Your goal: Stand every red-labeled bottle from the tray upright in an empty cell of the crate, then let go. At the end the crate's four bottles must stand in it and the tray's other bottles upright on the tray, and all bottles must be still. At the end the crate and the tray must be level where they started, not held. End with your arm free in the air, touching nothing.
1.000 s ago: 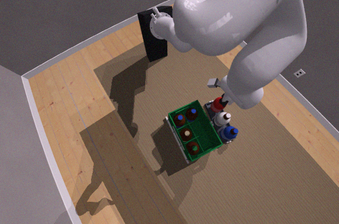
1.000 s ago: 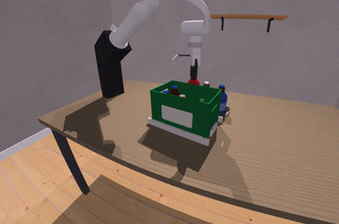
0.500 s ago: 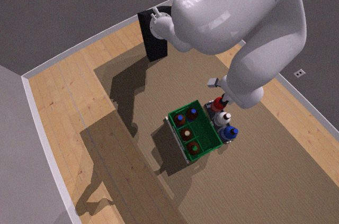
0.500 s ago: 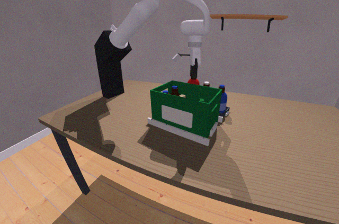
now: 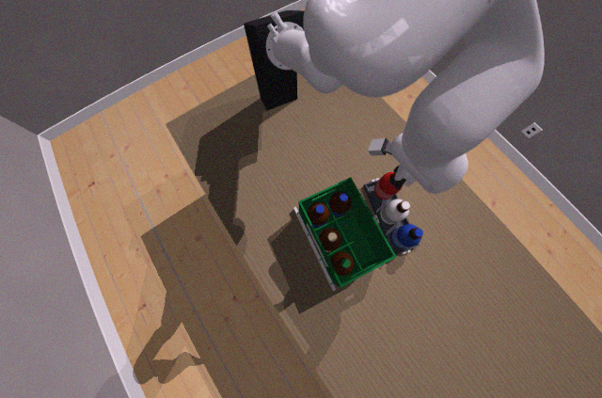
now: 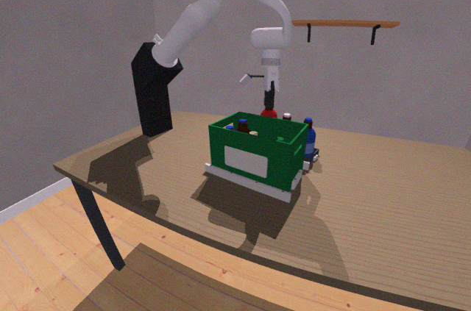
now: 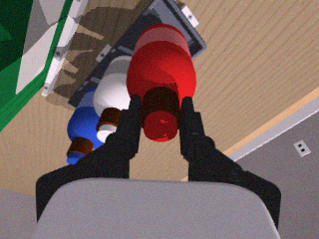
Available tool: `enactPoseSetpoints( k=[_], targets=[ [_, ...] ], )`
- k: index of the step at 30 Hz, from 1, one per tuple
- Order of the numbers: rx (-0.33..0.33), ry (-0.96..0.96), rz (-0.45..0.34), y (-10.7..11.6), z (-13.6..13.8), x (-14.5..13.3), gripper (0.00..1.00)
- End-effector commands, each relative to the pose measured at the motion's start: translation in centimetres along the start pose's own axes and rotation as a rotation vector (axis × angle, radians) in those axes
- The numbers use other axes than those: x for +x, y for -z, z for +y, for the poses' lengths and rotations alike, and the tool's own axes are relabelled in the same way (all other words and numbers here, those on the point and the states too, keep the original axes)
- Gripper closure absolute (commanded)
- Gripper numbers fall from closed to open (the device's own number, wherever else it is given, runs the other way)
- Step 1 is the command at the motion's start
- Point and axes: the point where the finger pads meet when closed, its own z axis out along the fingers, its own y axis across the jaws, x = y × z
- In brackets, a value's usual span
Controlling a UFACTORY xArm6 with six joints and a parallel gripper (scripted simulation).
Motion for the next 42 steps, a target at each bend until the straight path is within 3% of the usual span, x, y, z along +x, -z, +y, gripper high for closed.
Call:
enactPoseSetpoints(
  k=[1, 42],
  targets=[
    [0.000, -0.001, -0.002, 0.1, 0.0, -0.1, 1.00],
    [0.000, -0.001, -0.002, 3.5, 0.0, -0.1, 1.00]
  ],
)
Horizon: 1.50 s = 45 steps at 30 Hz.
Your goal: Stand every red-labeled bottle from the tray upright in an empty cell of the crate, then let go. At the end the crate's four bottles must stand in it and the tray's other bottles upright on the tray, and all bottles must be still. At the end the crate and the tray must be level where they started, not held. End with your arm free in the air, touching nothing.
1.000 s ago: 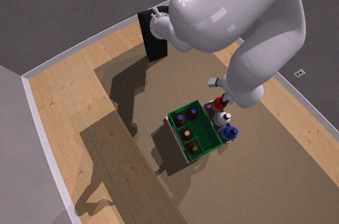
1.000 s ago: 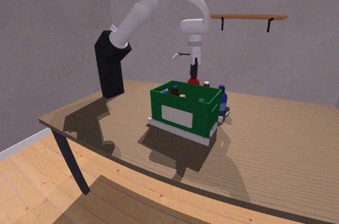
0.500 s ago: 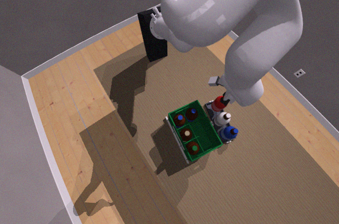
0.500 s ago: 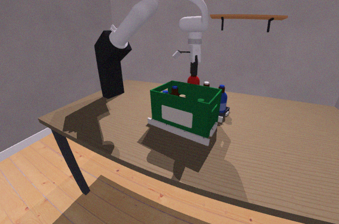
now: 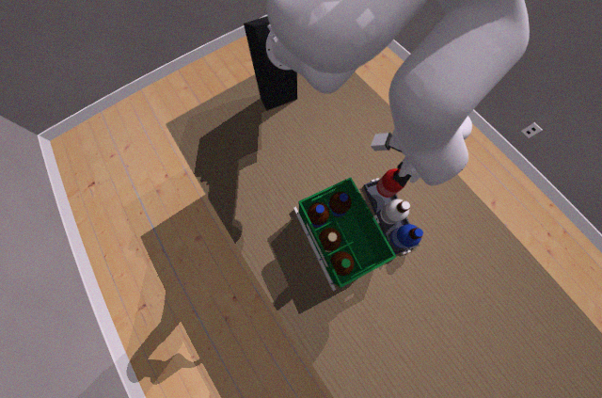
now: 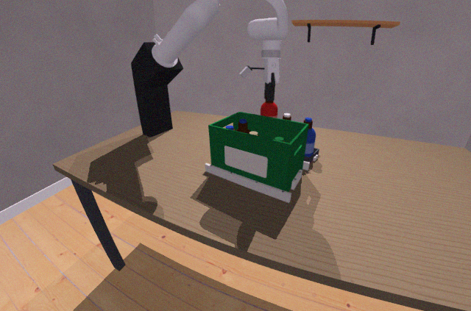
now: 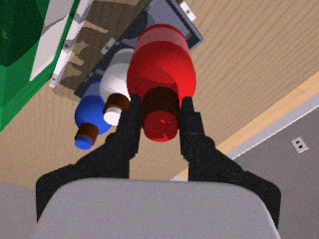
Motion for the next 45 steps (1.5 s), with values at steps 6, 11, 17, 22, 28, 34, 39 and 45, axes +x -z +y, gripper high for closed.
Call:
enactPoseSetpoints(
  k=[6, 11, 17, 22, 28, 34, 39, 45],
  targets=[
    [0.000, -0.001, -0.002, 0.73, -0.03, -0.11, 1.00],
    [0.000, -0.001, -0.002, 0.86, -0.03, -0.11, 1.00],
    [0.000, -0.001, -0.002, 0.88, -0.03, -0.11, 1.00],
    [0.000, -0.001, -0.002, 0.88, -0.03, -0.11, 1.00],
    [0.000, -0.001, -0.002, 0.88, -0.03, -0.11, 1.00],
    [0.000, -0.001, -0.002, 0.89, -0.03, -0.11, 1.00],
    [0.000, -0.001, -0.002, 1.01, -0.03, -0.11, 1.00],
    [0.000, -0.001, -0.002, 1.32, -0.03, -0.11, 1.00]
  ],
)
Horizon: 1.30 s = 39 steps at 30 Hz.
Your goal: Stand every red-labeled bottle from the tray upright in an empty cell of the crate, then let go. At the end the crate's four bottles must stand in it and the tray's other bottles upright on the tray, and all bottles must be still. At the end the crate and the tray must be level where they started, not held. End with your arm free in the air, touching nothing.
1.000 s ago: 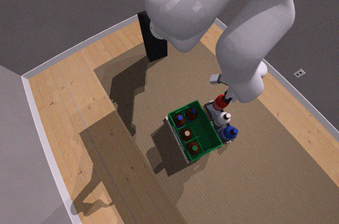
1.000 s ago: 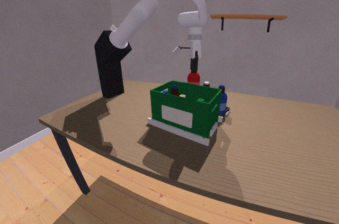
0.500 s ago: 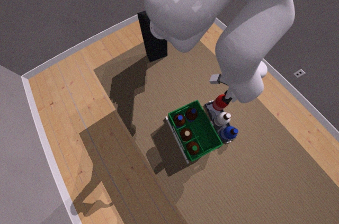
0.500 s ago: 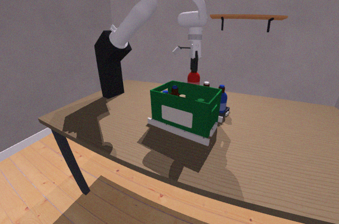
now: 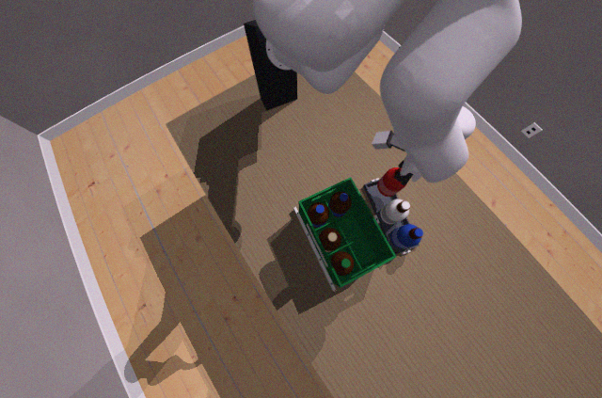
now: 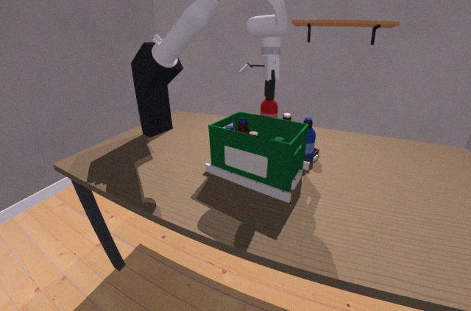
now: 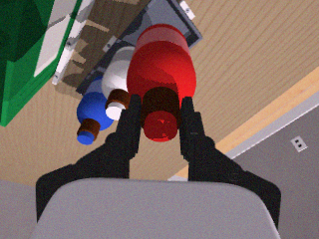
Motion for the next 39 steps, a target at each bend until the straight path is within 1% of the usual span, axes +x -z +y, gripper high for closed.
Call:
enactPoseSetpoints(
  k=[1, 30, 39],
  targets=[
    [0.000, -0.001, -0.002, 0.3, 0.0, -0.1, 1.00],
    [0.000, -0.001, -0.002, 3.1, 0.0, -0.1, 1.00],
    [0.000, -0.001, -0.002, 3.6, 0.0, -0.1, 1.00]
  ],
)
